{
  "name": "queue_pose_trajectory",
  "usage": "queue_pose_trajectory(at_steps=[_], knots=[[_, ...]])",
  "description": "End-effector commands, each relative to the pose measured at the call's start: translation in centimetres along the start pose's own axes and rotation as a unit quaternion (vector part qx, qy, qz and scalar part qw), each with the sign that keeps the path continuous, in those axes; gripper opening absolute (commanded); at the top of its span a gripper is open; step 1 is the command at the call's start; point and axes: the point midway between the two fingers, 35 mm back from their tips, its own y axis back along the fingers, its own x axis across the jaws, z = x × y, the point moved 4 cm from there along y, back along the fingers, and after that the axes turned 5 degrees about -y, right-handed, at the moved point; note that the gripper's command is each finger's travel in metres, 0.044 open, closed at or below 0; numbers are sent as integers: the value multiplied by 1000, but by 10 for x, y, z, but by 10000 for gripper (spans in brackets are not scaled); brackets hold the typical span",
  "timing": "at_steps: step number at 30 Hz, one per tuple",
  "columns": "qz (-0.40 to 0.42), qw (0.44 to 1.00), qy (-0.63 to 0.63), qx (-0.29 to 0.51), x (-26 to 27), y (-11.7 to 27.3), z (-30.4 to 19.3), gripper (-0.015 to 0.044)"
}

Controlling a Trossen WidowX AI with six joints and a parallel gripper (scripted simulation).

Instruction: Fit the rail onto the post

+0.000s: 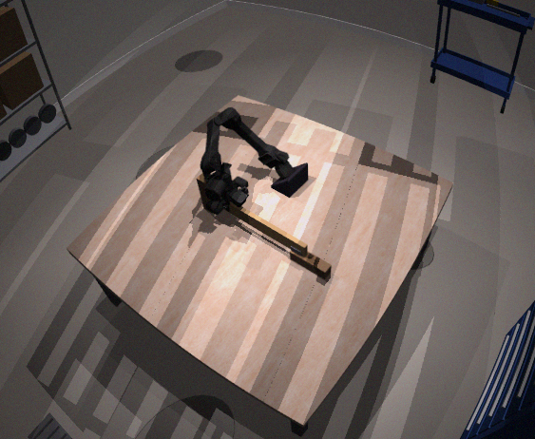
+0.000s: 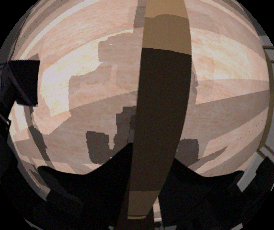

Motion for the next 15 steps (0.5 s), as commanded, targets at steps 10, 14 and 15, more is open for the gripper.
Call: queue_pose_trajectory(at_steps=[10,14,15], knots=[[-1,1000,2,1,0,1,-5,0],[-1,1000,2,1,-1,1,-6,0],[-1,1000,2,1,-1,1,-6,0]])
